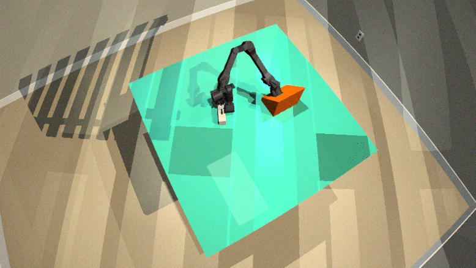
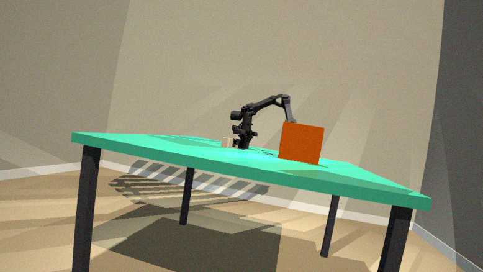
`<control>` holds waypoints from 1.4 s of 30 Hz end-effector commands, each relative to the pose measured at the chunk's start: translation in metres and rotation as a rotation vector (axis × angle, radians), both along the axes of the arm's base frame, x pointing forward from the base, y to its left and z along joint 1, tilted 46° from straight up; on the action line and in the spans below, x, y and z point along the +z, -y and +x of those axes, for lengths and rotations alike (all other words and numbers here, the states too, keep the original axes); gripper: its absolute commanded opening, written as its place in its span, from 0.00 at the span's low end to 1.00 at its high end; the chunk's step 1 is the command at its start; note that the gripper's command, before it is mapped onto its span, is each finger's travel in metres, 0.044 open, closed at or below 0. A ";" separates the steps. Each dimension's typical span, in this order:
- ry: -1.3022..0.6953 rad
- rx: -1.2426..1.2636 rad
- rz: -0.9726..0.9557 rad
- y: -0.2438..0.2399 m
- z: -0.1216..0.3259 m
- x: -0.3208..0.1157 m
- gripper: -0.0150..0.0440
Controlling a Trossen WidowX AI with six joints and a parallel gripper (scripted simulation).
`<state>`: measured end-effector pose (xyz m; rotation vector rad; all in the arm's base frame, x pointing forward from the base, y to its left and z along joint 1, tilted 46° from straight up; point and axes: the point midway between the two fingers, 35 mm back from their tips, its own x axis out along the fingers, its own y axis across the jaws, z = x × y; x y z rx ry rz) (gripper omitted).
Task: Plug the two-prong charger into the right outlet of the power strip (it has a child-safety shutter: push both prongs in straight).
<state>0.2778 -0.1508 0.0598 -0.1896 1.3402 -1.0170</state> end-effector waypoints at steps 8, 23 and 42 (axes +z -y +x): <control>0.002 0.004 -0.001 0.001 0.004 0.002 0.25; 0.002 0.004 -0.001 0.004 0.009 0.004 0.25; 0.003 0.004 -0.001 0.007 0.015 0.006 0.25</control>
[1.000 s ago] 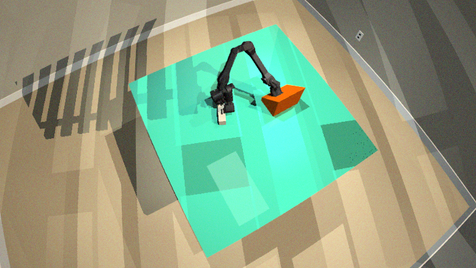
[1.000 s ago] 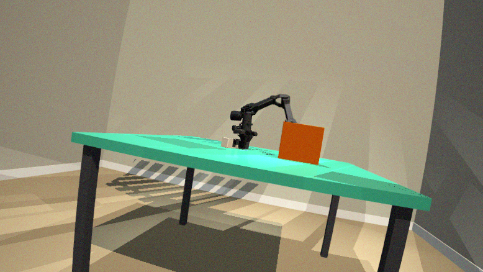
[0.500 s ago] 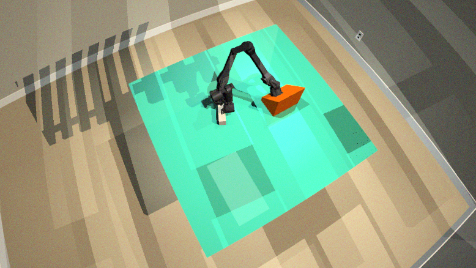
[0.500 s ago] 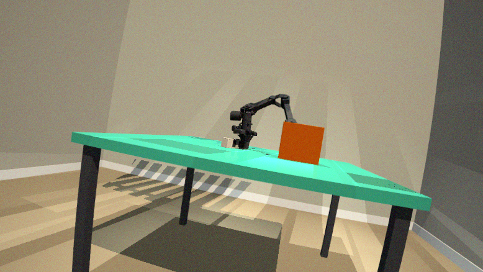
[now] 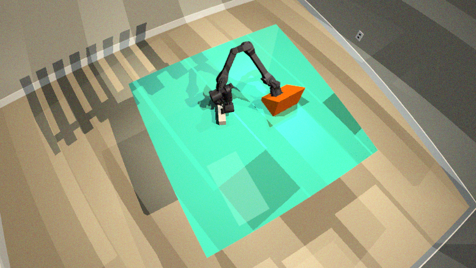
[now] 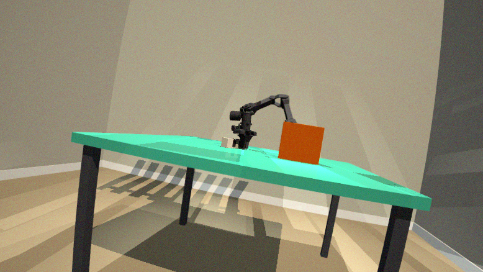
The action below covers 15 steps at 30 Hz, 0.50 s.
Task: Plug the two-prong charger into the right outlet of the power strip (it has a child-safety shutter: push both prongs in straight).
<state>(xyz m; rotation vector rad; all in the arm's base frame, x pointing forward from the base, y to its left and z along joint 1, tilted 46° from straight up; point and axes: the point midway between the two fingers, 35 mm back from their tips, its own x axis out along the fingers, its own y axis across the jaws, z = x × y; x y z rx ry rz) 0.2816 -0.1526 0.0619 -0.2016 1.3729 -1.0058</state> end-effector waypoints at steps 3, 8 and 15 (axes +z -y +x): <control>0.034 -0.001 -0.012 0.006 0.012 0.004 0.25; 0.034 -0.001 -0.012 0.007 0.014 0.005 0.25; 0.034 -0.001 -0.012 0.007 0.014 0.005 0.25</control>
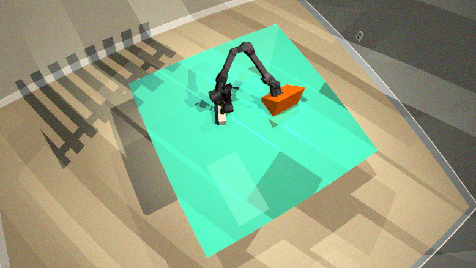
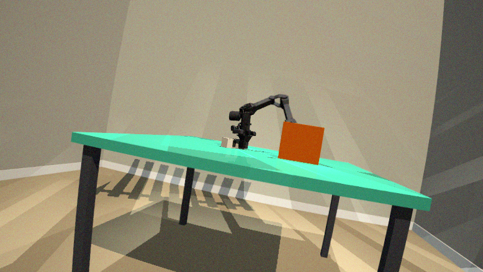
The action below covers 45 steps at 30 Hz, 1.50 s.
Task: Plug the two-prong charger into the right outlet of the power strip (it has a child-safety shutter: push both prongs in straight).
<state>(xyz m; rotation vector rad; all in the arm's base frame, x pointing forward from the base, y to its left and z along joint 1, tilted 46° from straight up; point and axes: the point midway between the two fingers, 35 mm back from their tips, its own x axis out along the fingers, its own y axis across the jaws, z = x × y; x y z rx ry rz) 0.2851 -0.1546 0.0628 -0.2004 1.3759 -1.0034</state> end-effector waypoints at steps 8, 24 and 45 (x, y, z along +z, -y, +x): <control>0.036 -0.002 -0.015 0.005 0.010 0.003 0.25; 0.036 -0.002 -0.015 0.004 0.008 0.003 0.25; 0.036 -0.002 -0.015 0.002 0.006 0.004 0.25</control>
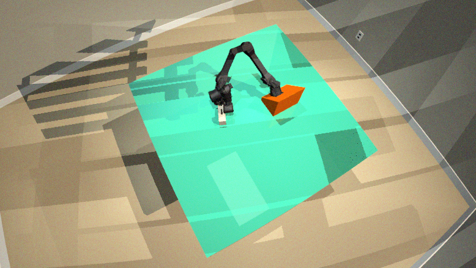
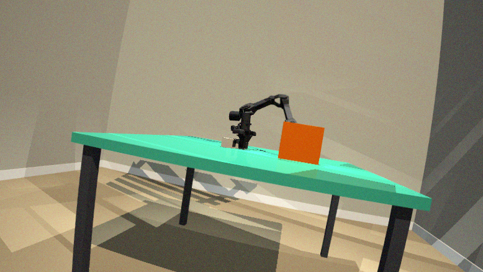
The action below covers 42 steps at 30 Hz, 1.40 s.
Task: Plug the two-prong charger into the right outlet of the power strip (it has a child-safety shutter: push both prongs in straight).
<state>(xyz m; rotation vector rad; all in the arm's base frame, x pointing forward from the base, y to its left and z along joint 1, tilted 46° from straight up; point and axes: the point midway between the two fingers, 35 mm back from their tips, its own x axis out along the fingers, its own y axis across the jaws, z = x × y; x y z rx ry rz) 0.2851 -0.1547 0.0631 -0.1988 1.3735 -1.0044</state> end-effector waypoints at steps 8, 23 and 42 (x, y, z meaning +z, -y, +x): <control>0.033 -0.001 -0.015 0.001 0.006 0.004 0.25; 0.033 -0.001 -0.014 0.000 0.007 0.006 0.25; 0.033 -0.001 -0.014 -0.001 0.007 0.008 0.25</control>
